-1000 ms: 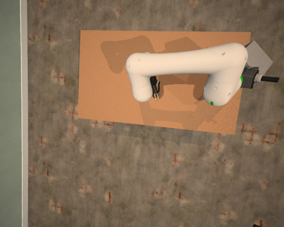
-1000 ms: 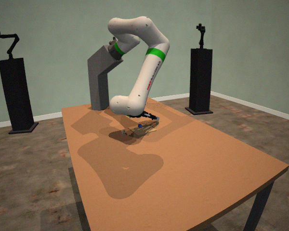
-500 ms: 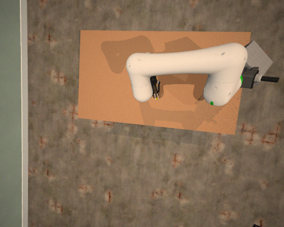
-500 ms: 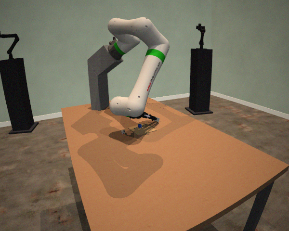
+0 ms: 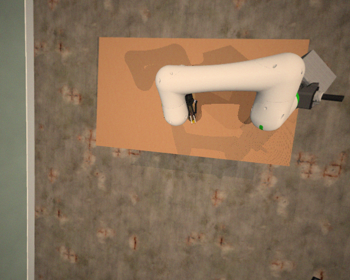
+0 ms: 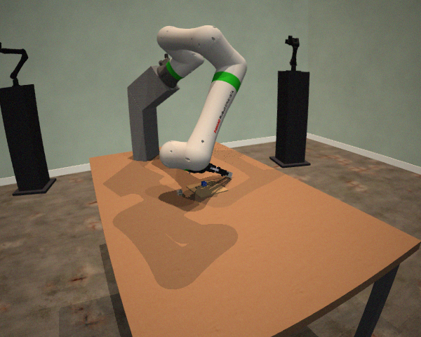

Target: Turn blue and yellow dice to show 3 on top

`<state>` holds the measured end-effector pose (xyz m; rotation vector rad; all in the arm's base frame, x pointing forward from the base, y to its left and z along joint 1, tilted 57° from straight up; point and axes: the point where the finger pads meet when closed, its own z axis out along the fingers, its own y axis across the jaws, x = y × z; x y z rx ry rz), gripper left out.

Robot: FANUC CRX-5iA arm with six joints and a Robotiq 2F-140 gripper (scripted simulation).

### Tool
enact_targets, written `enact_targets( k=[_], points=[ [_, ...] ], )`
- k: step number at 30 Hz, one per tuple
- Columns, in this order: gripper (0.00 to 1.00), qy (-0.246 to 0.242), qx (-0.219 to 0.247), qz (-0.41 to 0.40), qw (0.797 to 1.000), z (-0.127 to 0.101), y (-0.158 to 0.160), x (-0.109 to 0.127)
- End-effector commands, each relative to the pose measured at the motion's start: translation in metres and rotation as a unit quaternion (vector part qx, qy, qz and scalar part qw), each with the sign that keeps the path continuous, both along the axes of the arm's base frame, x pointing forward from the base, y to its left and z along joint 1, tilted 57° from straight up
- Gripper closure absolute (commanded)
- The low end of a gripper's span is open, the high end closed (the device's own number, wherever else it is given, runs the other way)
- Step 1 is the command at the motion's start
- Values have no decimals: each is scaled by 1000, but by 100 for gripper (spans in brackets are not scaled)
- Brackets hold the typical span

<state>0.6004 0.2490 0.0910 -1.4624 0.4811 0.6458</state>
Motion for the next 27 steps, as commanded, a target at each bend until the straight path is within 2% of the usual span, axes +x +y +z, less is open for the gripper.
enact_targets(
  k=[1, 22, 27],
  points=[
    [91, 0, 0, 0, 1000, 0, 0, 0],
    [91, 0, 0, 0, 1000, 0, 0, 0],
    [86, 0, 0, 0, 1000, 0, 0, 0]
  ],
)
